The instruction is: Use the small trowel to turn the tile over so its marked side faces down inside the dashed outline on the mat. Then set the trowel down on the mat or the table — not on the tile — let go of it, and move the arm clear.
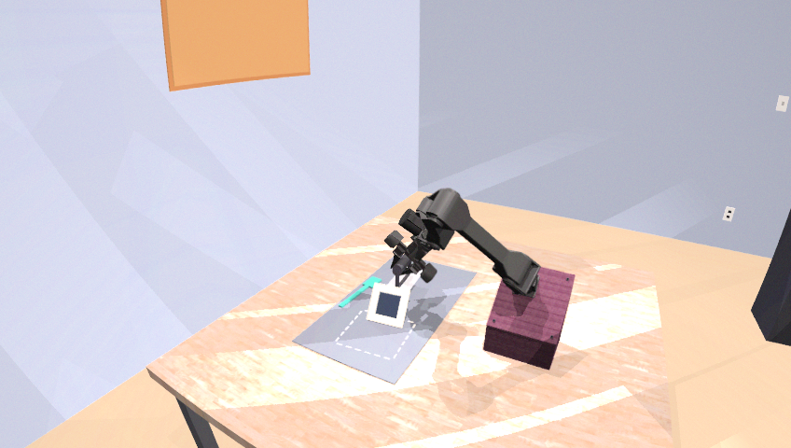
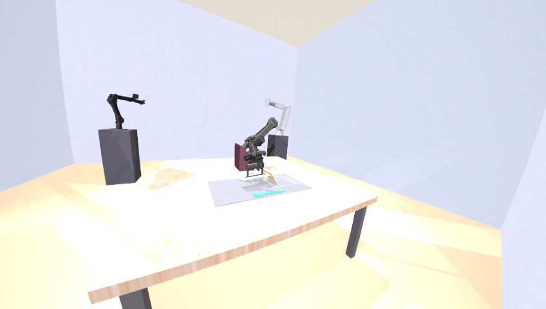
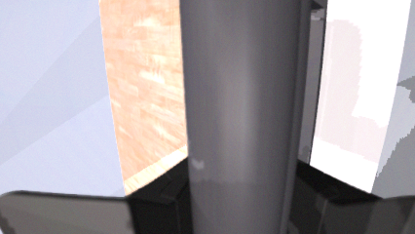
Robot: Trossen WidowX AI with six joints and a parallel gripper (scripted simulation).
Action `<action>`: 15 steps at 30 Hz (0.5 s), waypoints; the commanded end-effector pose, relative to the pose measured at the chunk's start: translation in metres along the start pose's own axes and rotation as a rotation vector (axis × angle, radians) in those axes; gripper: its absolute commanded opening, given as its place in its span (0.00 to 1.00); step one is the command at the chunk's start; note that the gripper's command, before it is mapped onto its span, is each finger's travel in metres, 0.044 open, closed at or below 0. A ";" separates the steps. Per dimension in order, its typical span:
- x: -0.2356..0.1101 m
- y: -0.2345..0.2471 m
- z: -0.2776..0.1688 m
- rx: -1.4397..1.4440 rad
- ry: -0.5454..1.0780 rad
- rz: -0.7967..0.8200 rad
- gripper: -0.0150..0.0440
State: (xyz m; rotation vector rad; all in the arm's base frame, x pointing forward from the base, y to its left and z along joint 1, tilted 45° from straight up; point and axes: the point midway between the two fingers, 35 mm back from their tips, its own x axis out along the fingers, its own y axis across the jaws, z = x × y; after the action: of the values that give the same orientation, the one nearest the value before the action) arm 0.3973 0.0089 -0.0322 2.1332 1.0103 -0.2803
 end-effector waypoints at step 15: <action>-0.001 0.003 -0.054 -0.005 0.002 0.011 0.25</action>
State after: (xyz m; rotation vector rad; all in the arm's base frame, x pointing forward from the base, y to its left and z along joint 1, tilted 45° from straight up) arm 0.3917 0.0461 0.0026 2.1313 1.0242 -0.2684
